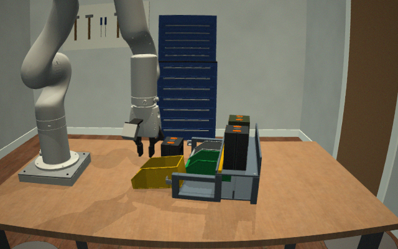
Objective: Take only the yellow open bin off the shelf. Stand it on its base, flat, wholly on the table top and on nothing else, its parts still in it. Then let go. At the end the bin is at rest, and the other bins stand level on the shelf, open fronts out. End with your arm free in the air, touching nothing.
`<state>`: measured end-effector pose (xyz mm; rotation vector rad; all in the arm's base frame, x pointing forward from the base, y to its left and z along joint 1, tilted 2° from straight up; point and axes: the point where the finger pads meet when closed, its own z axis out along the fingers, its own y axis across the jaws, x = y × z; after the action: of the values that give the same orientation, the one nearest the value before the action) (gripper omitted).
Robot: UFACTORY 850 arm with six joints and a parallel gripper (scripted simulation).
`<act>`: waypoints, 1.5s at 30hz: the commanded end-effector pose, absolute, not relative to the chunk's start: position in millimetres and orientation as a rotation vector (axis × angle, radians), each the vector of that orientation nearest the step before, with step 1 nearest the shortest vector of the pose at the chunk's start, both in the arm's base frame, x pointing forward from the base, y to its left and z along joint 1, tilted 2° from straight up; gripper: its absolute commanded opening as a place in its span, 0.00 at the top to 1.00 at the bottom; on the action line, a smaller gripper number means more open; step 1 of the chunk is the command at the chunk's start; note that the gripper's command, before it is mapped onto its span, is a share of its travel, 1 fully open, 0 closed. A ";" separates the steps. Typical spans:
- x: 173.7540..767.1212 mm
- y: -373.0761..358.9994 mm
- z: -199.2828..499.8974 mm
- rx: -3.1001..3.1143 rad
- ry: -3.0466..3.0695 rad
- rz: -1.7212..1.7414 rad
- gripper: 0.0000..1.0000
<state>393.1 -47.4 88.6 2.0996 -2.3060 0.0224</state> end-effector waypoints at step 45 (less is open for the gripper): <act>520.6 -58.3 133.0 2.101 -2.307 0.024 0.67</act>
<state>507.6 -57.1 129.5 2.1026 -2.3089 0.0292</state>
